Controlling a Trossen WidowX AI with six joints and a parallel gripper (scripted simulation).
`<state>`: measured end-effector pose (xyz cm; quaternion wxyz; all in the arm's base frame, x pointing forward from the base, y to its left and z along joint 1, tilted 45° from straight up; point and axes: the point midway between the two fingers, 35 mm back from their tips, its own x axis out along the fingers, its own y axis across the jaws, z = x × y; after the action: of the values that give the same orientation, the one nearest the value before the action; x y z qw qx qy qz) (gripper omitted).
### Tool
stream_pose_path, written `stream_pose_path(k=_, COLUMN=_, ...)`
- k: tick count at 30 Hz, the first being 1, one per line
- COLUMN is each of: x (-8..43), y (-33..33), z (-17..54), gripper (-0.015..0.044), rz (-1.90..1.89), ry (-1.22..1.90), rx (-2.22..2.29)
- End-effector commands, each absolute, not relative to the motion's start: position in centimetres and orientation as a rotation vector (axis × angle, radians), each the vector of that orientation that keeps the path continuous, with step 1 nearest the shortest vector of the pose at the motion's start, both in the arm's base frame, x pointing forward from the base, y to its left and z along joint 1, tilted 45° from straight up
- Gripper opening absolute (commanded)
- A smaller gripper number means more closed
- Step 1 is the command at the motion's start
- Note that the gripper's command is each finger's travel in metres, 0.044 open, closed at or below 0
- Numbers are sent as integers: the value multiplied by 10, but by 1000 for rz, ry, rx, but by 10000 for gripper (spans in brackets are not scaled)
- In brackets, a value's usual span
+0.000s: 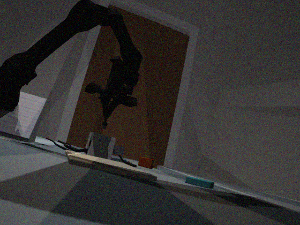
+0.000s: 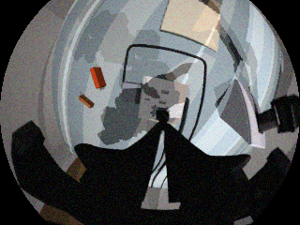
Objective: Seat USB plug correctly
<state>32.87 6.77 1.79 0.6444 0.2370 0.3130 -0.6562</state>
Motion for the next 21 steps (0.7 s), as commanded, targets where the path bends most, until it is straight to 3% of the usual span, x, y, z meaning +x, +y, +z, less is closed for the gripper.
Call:
stream_pose_path(k=1, x=329, y=68, z=18, gripper=0, rz=-1525, ry=661, rx=594)
stream_pose_path(k=21, x=329, y=67, z=17, gripper=0, rz=-1524, ry=663, rx=597)
